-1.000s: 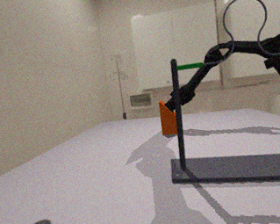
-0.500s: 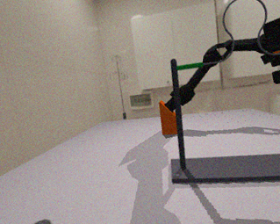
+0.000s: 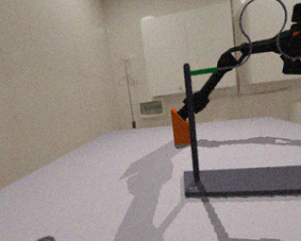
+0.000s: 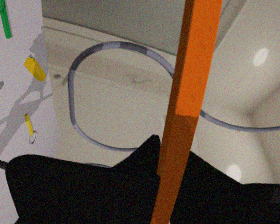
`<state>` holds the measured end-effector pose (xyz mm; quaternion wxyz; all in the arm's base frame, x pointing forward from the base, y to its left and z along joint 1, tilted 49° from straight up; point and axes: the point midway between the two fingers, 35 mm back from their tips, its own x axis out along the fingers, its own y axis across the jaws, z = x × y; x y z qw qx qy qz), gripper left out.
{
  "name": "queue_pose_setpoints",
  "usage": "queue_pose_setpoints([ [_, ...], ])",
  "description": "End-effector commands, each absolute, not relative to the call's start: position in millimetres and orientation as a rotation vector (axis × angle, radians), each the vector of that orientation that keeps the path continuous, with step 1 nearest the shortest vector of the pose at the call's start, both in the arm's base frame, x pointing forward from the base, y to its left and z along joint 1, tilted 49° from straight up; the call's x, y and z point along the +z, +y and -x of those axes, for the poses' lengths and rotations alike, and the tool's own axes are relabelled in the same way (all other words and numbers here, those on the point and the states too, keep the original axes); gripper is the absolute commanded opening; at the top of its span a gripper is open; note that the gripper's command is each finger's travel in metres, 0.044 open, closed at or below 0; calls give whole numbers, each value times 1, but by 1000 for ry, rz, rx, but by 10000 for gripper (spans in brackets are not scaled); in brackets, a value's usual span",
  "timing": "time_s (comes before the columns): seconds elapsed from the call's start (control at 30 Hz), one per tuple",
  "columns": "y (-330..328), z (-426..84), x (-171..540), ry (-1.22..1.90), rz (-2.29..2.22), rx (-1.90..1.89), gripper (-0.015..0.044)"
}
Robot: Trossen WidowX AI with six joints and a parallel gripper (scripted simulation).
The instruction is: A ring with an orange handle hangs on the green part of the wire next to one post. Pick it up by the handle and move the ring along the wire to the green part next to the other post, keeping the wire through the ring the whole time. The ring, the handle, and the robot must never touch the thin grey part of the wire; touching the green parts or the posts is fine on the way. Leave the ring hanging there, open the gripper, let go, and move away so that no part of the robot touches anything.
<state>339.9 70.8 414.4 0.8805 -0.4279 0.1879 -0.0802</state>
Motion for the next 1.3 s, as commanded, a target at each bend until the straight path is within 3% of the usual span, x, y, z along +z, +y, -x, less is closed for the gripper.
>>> queue_pose_setpoints([
  [0.0, 63, -339, 426, 380, 954, -196, -150],
  [1.27, 38, -339, 491, 333, 1312, -302, -150],
])
